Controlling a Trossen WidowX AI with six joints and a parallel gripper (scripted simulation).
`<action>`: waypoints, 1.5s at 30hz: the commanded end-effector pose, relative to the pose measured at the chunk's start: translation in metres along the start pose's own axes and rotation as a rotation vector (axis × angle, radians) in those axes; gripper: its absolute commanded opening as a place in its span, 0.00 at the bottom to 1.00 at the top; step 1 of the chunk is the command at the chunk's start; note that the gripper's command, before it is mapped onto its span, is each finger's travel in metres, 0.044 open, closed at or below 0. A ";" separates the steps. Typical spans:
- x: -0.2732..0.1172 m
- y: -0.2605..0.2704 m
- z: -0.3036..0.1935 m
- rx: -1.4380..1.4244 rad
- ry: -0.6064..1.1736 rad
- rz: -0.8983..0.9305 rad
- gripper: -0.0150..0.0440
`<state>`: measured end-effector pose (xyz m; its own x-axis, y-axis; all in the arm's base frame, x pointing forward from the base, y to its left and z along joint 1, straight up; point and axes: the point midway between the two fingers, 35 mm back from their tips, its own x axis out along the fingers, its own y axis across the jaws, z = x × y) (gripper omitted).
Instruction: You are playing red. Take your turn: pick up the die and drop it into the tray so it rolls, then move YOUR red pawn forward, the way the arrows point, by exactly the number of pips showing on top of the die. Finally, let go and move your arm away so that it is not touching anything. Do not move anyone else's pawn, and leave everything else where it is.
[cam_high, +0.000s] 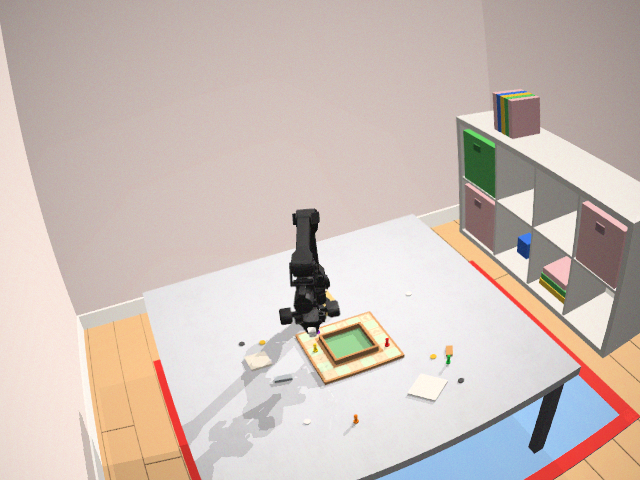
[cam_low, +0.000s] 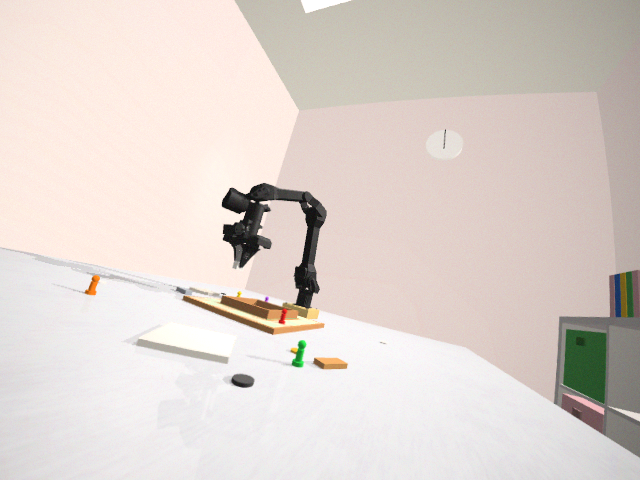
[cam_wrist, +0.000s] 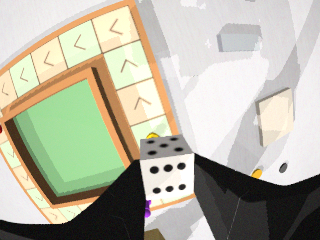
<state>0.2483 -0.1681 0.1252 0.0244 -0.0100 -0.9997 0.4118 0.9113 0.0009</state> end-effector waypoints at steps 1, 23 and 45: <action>0.004 0.020 -0.002 -0.035 -0.003 0.001 0.25; 0.028 0.117 -0.031 -0.247 0.002 0.010 0.25; 0.036 0.117 -0.023 -0.233 -0.689 0.097 0.25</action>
<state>0.2767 -0.0534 0.0892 0.5768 -0.1024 -0.8104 0.1778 0.9841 0.0022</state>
